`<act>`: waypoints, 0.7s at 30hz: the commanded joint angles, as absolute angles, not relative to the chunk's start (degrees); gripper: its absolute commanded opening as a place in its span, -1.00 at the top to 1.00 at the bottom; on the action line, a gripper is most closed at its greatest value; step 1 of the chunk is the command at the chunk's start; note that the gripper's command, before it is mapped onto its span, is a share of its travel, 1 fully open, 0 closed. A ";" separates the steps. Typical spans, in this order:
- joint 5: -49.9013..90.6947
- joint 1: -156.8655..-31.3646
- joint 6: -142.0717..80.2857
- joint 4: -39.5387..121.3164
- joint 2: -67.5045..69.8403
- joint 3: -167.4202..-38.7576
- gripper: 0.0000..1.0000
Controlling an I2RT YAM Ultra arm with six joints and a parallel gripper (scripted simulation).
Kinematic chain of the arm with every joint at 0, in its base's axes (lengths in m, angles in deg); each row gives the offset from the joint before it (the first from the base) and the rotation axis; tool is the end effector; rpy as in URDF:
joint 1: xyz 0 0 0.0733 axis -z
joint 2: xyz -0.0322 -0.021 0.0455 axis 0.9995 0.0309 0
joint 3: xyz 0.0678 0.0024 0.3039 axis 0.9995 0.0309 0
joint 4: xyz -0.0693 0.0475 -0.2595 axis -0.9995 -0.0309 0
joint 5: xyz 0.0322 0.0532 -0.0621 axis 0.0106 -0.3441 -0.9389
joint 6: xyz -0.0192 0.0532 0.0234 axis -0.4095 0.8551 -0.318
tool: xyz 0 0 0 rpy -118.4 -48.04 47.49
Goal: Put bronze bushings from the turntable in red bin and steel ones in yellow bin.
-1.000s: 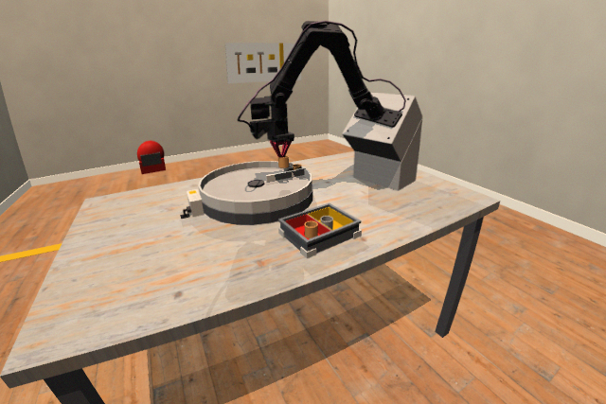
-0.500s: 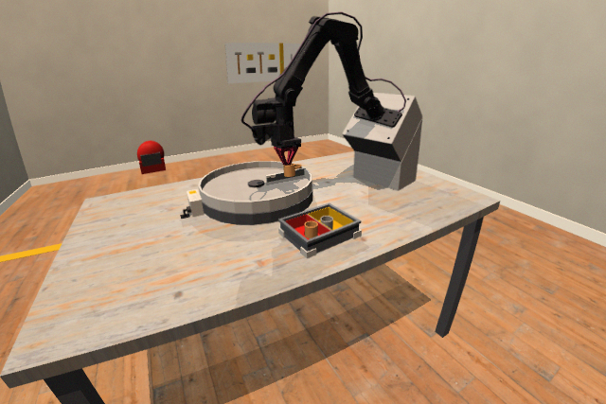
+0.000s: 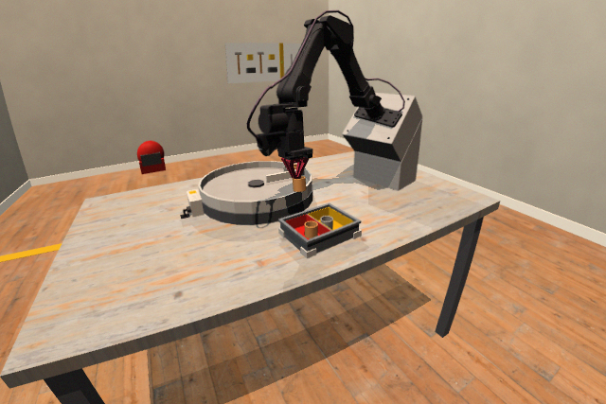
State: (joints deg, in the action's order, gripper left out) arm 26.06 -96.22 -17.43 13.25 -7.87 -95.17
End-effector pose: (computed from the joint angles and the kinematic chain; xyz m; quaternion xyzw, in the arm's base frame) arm 0.3225 0.0492 0.3498 0.0273 0.9183 0.0995 0.3822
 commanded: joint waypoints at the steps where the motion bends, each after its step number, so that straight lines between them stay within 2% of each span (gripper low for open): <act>1: 20.55 -98.61 -12.83 10.29 -6.85 -98.90 1.00; 10: 13.10 -109.06 -5.50 4.94 0.37 -110.90 1.00; 21: 9.59 -113.80 -1.87 0.34 5.85 -119.89 1.00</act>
